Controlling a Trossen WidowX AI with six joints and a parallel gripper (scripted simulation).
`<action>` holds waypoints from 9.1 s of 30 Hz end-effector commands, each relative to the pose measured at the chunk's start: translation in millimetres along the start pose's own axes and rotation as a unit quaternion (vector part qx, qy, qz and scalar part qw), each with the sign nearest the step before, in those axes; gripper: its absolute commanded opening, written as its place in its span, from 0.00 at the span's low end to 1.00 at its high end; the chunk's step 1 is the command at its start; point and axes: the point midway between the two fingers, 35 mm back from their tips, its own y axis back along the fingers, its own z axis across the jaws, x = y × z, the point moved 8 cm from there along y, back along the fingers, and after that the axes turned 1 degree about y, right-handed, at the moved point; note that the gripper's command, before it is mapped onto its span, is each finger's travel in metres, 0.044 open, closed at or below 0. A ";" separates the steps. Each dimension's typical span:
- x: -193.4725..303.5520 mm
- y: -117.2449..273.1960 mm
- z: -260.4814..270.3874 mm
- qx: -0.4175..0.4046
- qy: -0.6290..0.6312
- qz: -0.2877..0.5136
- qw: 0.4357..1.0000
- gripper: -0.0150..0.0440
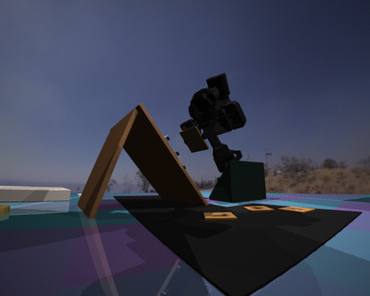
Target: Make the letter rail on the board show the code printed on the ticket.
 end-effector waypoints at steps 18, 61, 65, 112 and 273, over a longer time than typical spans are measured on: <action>3.2 -0.7 -10.7 0.000 0.004 0.002 1.000 0.25; 2.9 -0.9 -32.3 0.001 0.005 0.002 1.000 0.25; 3.0 -0.9 -34.3 0.001 0.005 0.003 1.000 0.25; 3.1 -1.0 -57.9 0.001 0.006 0.003 1.000 0.25; 3.5 -1.1 -151.3 0.004 0.008 0.004 1.000 0.25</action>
